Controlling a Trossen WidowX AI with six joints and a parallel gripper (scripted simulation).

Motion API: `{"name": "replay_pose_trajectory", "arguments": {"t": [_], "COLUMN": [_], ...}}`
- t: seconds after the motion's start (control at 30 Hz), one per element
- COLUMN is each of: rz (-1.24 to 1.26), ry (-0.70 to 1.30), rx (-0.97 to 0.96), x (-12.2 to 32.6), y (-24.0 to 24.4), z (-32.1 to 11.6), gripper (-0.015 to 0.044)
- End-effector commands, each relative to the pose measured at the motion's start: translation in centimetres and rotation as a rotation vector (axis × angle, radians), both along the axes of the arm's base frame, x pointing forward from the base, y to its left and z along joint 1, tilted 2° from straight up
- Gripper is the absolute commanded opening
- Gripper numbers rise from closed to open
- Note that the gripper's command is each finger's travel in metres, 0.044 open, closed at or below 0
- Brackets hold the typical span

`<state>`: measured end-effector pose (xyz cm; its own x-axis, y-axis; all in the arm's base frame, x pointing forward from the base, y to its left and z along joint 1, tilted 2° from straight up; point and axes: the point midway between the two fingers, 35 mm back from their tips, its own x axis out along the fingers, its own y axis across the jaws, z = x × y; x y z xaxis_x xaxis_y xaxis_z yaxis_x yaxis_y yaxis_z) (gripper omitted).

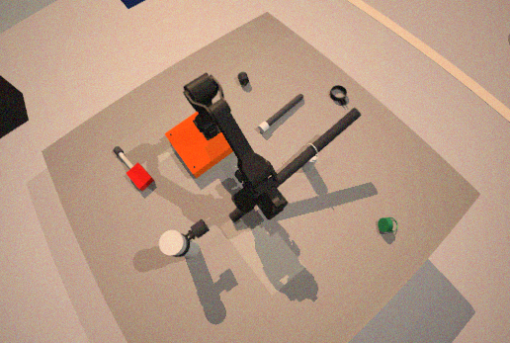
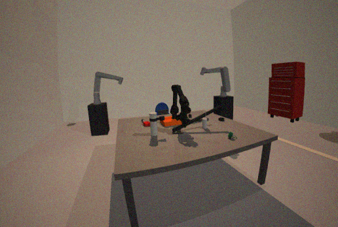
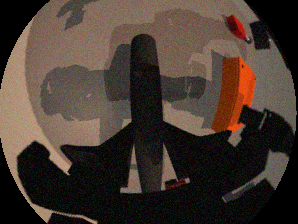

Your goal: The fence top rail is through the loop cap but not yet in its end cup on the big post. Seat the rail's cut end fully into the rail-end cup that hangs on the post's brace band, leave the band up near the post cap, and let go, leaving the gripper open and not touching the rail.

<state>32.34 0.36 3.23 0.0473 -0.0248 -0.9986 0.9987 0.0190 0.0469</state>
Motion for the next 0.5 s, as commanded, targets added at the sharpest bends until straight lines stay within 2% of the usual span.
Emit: {"name": "replay_pose_trajectory", "arguments": {"t": [0.0,0.17,0.47], "rz": [-0.001,-0.005,-0.016], "ry": [-0.001,0.0,-0.004], "rx": [0.0,-0.081,-0.325], "x": [0.0,0.1,-0.2], "y": [0.0,-1.0,-4.0], "z": [0.5,2.2,7.8], "gripper": [0.0,0.0,0.0]}}
